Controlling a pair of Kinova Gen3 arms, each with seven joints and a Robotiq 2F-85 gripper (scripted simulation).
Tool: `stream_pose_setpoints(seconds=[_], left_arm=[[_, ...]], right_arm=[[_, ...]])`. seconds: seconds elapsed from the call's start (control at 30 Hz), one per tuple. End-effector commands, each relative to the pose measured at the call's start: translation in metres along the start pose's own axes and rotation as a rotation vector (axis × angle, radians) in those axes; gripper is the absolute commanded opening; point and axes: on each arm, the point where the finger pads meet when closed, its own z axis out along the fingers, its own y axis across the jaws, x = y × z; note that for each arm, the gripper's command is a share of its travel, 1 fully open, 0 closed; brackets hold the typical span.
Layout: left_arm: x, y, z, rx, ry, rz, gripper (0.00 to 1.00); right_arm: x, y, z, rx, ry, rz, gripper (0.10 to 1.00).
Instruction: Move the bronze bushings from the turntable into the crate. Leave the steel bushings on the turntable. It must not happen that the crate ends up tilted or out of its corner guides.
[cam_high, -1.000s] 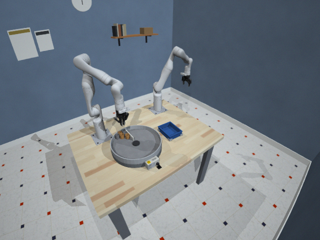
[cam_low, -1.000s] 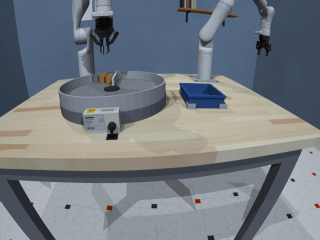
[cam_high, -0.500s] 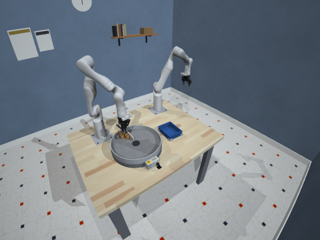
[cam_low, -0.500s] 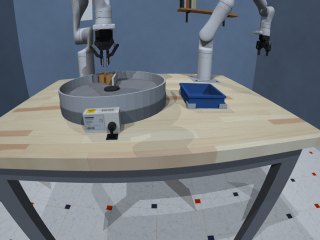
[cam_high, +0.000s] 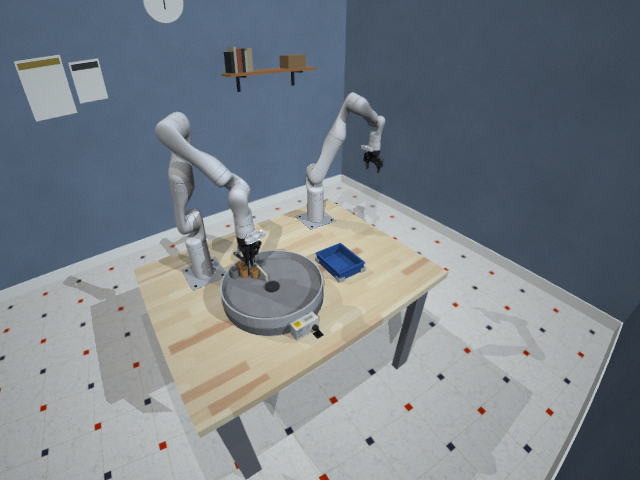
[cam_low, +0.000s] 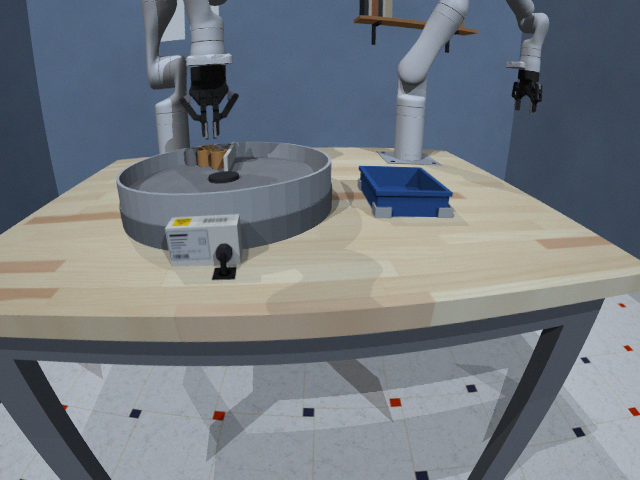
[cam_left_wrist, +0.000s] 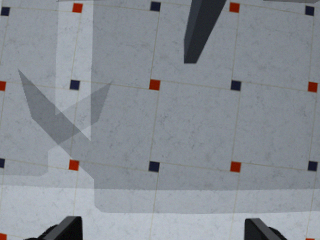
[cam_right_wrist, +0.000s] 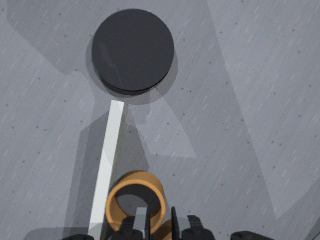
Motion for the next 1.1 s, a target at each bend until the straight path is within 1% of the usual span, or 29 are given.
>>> stream_pose_setpoints(seconds=[0.0, 0.93, 1.0, 1.07], left_arm=[[0.0, 0.0, -0.001, 0.0, -0.002, 0.0, 1.0], [0.0, 0.0, -0.001, 0.0, -0.002, 0.0, 1.0], [0.0, 0.0, -0.001, 0.0, -0.002, 0.0, 1.0], [0.0, 0.0, -0.001, 0.0, -0.002, 0.0, 1.0]], right_arm=[[0.0, 0.0, 0.0, 0.0, 0.001, 0.0, 0.213], [0.0, 0.0, 0.0, 0.0, 0.001, 0.0, 0.213], [0.0, 0.0, 0.004, 0.0, 0.001, 0.0, 0.213], [0.0, 0.0, 0.012, 0.0, 0.001, 0.0, 0.213]])
